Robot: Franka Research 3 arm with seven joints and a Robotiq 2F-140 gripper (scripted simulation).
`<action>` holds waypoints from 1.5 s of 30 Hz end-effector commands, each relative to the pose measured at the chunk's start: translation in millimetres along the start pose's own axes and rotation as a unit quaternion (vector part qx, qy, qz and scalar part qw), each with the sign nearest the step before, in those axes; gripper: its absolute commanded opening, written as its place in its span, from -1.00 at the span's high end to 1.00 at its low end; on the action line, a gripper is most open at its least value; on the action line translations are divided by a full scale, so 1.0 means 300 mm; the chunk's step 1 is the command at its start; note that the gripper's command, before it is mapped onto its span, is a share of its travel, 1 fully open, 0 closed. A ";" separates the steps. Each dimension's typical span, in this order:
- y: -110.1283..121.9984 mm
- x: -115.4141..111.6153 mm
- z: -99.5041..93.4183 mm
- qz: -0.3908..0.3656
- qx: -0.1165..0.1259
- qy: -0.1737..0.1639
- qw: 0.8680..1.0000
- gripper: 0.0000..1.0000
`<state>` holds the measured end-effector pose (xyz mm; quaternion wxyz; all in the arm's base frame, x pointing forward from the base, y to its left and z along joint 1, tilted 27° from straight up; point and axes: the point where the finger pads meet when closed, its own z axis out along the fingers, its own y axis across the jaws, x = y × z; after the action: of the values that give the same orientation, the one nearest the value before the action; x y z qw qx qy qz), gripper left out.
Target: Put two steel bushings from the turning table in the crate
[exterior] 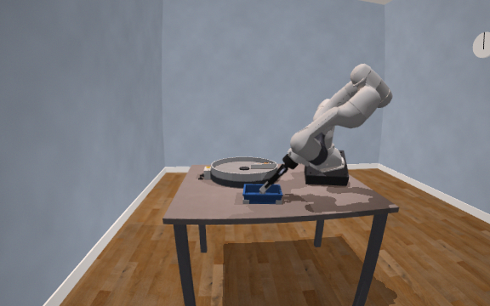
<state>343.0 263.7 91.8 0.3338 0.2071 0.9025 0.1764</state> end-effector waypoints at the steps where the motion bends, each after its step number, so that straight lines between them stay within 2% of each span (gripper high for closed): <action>1: 0.004 0.000 0.001 0.004 -0.002 0.000 1.000 1.00; 5: 0.004 0.000 0.001 0.004 -0.002 0.000 1.000 1.00; 6: 0.004 0.000 0.001 0.004 -0.002 0.000 1.000 0.86; 45: 0.004 -0.010 -0.011 0.004 -0.002 0.000 1.000 0.86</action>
<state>343.5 264.4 93.9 0.3339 0.2085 0.9017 0.1789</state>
